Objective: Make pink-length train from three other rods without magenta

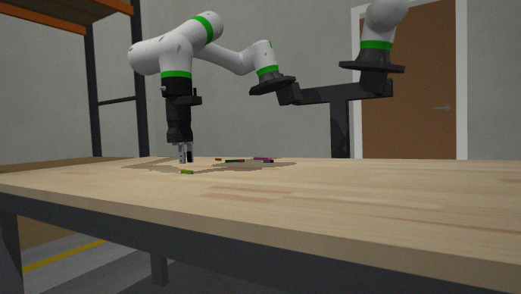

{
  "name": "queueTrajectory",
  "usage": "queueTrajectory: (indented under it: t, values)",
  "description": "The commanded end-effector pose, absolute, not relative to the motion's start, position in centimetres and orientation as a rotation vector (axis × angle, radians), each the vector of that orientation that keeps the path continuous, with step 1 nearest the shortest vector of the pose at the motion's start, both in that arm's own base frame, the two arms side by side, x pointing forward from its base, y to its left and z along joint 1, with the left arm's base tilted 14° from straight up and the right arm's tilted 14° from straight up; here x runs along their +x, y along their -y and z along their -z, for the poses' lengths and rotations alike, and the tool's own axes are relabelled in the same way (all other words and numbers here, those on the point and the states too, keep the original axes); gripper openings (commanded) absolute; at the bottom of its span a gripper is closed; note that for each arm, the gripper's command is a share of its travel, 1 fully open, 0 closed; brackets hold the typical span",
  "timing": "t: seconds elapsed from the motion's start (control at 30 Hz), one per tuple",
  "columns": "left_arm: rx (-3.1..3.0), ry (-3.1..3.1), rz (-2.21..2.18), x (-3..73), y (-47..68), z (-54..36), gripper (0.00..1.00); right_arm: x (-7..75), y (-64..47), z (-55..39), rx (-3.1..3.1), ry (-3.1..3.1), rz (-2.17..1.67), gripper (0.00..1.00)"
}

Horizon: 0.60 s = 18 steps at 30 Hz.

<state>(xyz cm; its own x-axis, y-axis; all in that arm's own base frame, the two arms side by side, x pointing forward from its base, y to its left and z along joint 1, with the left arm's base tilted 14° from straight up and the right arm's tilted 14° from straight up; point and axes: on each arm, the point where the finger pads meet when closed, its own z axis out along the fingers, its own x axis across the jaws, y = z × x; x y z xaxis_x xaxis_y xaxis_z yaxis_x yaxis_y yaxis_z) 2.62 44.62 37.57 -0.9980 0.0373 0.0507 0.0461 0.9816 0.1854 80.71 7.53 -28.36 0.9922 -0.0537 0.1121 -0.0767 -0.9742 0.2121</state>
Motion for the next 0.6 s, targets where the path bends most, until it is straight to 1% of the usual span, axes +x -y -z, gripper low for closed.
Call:
queueTrajectory:
  t: [0.0,0.57]
  values:
    - [-0.065,3.08,0.293,2.63,-44.62,-37.67,1.0,80.89,-7.47,28.72,2.919,0.097,-0.159,0.54]
    - [-0.065,3.08,0.293,2.63,-44.62,-37.67,1.0,81.0,-7.25,29.71,2.919,0.097,-0.159,0.54]
